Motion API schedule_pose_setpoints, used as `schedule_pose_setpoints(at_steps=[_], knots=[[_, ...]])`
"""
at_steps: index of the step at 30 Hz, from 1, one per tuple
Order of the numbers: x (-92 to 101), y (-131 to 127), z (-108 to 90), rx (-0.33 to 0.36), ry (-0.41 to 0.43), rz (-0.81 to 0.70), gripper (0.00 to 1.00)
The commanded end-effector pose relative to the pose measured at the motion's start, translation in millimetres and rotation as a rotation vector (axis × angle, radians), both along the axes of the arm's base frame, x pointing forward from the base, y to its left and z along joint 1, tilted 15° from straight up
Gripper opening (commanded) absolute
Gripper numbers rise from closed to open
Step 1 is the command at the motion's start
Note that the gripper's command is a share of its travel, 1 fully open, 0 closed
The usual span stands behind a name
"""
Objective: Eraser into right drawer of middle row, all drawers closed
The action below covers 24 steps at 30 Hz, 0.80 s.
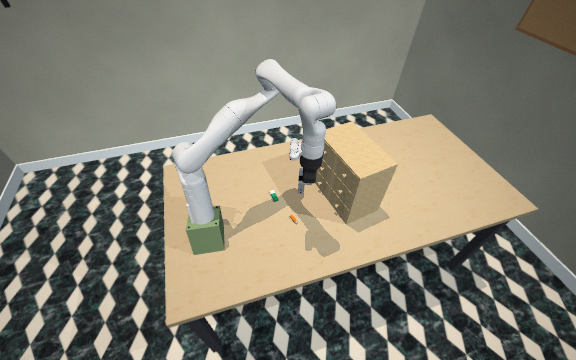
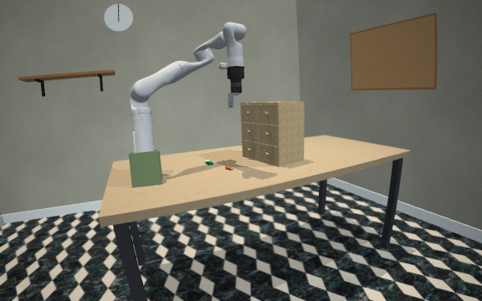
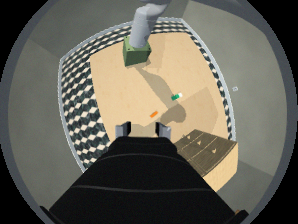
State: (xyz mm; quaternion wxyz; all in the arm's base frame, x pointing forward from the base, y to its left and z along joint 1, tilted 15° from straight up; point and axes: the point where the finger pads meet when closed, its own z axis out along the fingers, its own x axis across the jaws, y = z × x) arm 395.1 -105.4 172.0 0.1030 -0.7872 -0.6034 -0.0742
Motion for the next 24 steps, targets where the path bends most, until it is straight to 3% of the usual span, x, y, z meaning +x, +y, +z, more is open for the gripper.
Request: schedule_pose_setpoints(at_steps=[1,11,24], knots=[[4.1,6.6,-5.1,0.004,-0.025,0.089,1.0],[16.7,17.4,-23.1,0.006,-0.107,0.383,1.0],[22.5,22.7,-30.3,0.006,-0.142,0.505,1.0]])
